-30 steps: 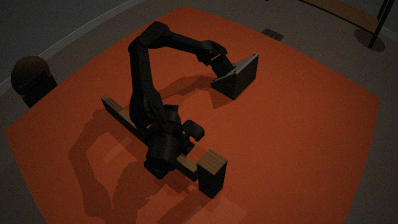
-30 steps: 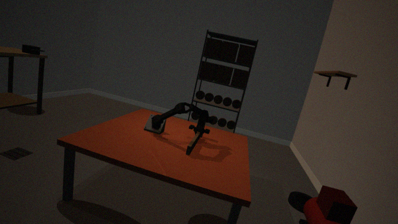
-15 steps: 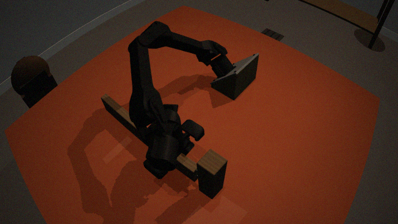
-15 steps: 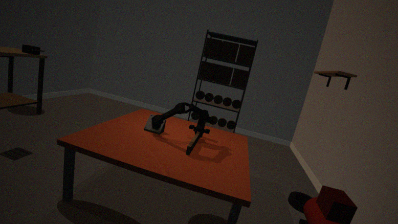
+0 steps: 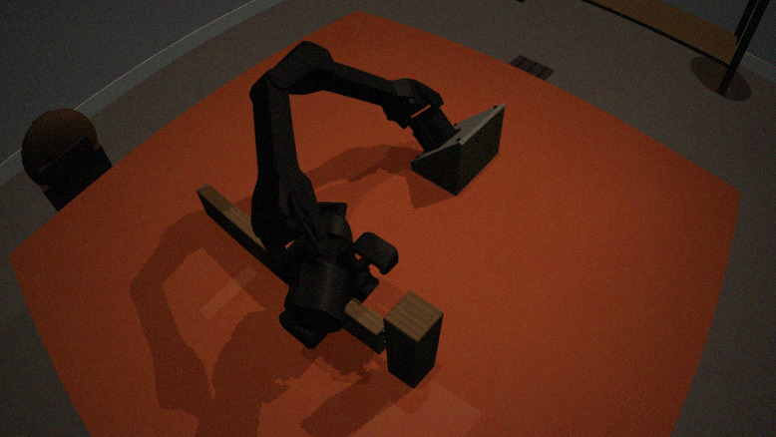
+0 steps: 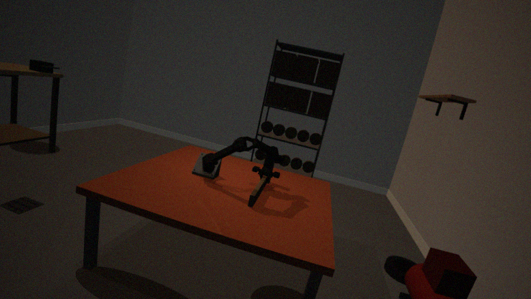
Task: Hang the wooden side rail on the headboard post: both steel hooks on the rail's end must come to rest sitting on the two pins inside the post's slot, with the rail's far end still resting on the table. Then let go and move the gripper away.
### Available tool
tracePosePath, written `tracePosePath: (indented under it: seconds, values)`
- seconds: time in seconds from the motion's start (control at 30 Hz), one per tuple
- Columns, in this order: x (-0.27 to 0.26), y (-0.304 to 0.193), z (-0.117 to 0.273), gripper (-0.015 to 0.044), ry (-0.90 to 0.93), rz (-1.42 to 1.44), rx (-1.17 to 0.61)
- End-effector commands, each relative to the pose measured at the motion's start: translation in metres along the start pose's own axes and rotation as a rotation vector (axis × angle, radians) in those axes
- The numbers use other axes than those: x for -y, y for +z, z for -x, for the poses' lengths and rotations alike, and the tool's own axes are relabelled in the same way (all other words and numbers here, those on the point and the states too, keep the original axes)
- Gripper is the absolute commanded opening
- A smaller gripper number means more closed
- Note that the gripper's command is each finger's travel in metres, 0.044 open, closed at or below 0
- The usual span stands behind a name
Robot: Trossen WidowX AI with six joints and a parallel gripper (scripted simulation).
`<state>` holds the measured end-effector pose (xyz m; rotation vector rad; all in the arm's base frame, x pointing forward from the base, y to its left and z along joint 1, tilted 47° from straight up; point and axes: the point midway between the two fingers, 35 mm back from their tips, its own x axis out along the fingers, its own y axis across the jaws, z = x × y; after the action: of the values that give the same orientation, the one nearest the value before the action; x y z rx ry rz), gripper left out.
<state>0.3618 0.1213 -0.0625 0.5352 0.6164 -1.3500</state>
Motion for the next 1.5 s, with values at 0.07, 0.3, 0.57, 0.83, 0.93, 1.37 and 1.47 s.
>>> tracePosePath:
  seconds: [0.07, 0.3, 0.57, 0.83, 0.93, 1.37, 1.47]
  values:
    - [0.0000, -0.0016, 0.0047, 0.0000, 0.006, -0.006, -0.004]
    - [0.0000, -0.0016, 0.0058, 0.0000, 0.006, -0.006, -0.004]
    - [0.0000, -0.0016, 0.0072, 0.0000, 0.006, -0.006, -0.004]
    - [0.0000, -0.0016, 0.0085, 0.0000, 0.006, -0.006, -0.004]
    - [0.0000, -0.0016, 0.0090, 0.0000, 0.006, -0.006, -0.004]
    - [0.0000, -0.0017, 0.0112, 0.0000, 0.006, -0.006, -0.004]
    - [0.0000, -0.0017, 0.0117, 0.0000, 0.006, -0.006, -0.004]
